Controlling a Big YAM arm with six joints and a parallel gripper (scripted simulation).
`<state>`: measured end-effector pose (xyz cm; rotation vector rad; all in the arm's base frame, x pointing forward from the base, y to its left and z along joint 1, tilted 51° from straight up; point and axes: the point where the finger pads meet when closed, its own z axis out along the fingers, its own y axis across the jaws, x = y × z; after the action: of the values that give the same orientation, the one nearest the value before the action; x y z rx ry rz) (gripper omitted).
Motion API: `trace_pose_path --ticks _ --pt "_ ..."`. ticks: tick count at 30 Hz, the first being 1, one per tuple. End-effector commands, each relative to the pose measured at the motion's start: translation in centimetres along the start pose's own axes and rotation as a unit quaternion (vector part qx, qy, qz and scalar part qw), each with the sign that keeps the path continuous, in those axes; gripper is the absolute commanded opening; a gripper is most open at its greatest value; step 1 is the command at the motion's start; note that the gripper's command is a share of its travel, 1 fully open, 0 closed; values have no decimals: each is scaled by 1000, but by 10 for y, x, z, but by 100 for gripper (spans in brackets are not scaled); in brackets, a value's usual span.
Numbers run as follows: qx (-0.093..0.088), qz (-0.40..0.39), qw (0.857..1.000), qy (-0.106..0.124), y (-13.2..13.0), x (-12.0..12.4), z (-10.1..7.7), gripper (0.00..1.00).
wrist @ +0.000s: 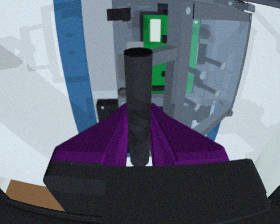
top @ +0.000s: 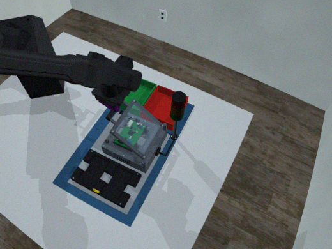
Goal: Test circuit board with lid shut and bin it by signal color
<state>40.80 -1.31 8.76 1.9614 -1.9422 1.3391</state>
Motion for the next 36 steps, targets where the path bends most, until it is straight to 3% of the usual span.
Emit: trace_pose_path --ticks 1,36 --pt "-17 -7 1000 2 15 0 25 0" --pt "-14 -4 1000 2 37 2 94 0"
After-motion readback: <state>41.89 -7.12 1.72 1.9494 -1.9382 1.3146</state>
